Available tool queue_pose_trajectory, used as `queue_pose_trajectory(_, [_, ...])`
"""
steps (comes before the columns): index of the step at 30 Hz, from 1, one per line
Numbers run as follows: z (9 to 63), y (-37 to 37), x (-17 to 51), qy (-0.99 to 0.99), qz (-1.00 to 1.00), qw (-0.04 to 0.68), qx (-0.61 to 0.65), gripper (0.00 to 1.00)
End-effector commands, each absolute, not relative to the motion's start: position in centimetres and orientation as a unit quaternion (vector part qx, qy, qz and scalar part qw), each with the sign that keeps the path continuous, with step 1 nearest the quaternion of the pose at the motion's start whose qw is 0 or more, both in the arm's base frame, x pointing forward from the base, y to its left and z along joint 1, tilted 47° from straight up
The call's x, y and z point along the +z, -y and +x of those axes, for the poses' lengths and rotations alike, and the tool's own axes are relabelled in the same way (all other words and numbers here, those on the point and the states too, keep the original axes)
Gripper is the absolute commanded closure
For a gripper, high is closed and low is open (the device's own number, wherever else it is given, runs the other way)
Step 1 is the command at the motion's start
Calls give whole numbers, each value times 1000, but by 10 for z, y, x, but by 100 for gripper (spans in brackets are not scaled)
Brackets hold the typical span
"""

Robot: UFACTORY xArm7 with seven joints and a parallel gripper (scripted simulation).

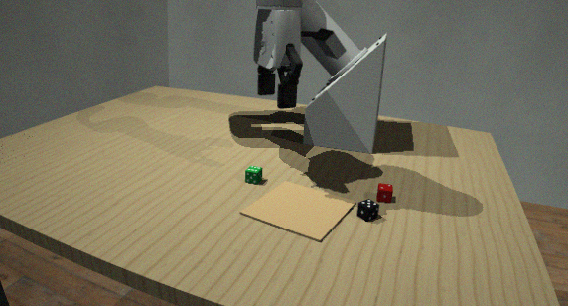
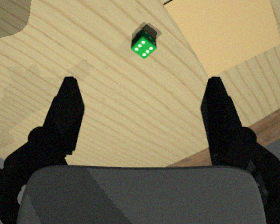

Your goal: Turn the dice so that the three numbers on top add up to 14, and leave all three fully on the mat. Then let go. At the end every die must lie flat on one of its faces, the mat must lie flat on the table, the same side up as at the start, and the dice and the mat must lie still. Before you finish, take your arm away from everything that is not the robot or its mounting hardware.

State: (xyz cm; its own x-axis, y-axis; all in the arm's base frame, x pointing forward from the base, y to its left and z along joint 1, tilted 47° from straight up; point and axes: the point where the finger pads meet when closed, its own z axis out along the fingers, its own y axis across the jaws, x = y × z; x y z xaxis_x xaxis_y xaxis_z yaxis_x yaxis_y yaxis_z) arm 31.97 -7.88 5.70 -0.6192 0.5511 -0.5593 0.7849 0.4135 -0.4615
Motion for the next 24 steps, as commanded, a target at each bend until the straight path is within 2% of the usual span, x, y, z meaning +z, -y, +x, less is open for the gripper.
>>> queue_pose_trajectory(1, [321,77,57,-826,403,164,-359,0])
queue_pose_trajectory(24, [320,76,54,-829,395,163,-360,0])
